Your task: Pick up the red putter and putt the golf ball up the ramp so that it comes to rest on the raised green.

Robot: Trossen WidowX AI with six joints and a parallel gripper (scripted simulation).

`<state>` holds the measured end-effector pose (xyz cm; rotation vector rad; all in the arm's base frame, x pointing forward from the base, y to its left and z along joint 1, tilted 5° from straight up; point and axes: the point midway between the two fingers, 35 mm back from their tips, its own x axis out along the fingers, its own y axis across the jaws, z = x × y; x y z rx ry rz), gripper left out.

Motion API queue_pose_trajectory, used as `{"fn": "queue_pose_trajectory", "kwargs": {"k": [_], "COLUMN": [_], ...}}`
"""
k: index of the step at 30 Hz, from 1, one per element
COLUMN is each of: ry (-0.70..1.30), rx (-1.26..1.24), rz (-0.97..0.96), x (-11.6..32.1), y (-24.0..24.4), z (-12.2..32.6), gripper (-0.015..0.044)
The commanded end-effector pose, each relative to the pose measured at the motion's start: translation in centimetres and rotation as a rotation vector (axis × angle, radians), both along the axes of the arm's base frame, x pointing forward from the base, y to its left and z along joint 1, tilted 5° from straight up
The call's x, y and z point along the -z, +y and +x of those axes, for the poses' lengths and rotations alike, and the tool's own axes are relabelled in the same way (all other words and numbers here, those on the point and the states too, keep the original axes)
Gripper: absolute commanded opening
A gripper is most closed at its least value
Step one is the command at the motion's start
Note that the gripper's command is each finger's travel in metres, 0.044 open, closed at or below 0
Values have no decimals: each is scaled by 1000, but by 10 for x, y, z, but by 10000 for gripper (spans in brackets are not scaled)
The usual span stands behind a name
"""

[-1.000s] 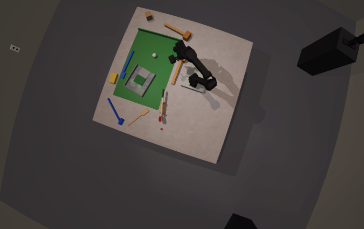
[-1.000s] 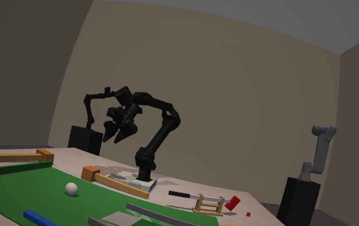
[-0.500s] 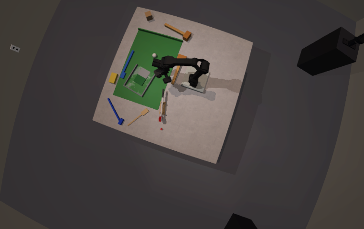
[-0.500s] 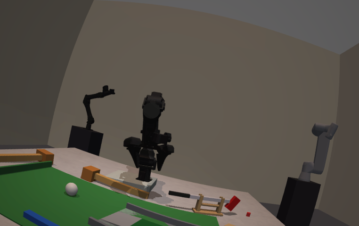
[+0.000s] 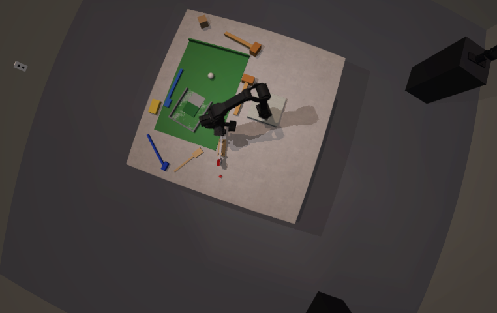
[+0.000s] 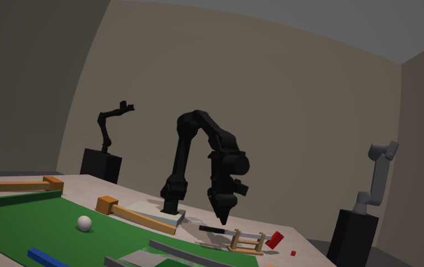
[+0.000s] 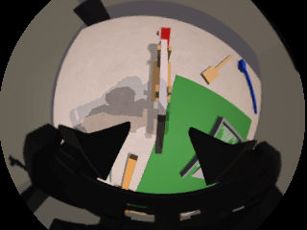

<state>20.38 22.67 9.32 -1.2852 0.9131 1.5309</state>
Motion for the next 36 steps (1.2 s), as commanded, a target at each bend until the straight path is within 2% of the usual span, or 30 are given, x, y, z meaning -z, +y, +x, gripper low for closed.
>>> {"fn": "queue_pose_trajectory", "kwargs": {"k": [1,18,36], "ry": [-6,-6,-6], "rx": [-33,-33,-33], "rz": [10,10,10], "x": [-3,43,62], "y": [6,4,2], "z": [0,3,4], "gripper": [440,440,440]}}
